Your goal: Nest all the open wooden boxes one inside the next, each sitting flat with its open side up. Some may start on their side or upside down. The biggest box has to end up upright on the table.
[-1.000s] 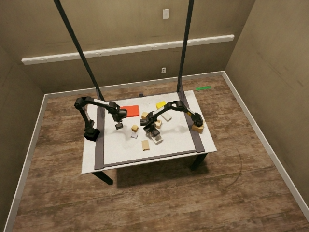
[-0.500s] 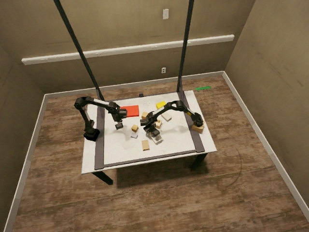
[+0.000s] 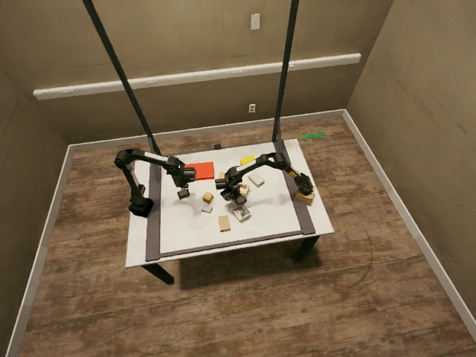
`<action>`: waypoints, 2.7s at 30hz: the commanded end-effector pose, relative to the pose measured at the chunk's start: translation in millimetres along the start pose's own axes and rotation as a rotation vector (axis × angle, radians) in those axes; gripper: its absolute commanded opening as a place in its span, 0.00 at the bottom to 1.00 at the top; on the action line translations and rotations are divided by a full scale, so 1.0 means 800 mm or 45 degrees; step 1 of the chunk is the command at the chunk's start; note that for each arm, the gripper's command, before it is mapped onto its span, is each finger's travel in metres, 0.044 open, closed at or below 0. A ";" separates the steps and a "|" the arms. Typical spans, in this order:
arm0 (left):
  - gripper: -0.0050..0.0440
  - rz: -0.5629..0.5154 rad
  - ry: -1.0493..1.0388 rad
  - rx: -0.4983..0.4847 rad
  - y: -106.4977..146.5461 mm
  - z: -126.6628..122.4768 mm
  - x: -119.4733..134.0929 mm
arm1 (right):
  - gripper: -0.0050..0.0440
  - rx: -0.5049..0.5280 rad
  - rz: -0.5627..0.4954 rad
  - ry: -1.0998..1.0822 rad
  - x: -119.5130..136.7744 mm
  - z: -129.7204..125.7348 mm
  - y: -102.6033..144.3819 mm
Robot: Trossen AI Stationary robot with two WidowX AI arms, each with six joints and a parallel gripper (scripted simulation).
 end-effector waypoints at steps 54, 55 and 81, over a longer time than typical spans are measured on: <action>0.52 -0.026 -0.003 0.026 0.075 -0.056 0.109 | 0.92 0.548 -0.311 0.002 -0.108 0.009 -0.034; 0.52 -0.026 -0.003 0.026 0.075 -0.056 0.109 | 0.92 0.575 -0.338 -0.007 -0.114 0.011 -0.034; 0.52 -0.026 -0.003 0.026 0.075 -0.056 0.109 | 0.92 0.945 -1.111 -0.417 -0.196 0.084 -0.008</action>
Point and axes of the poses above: on each arm, the point midway between the two fingers, 35 mm back from their tips, its own y axis back along the fingers, its own z axis across the jaws, x = y × z, the point moved 1 cm from there along y, back along the fingers, and after that the axes turned 5 degrees about y, right-handed, at the moved point
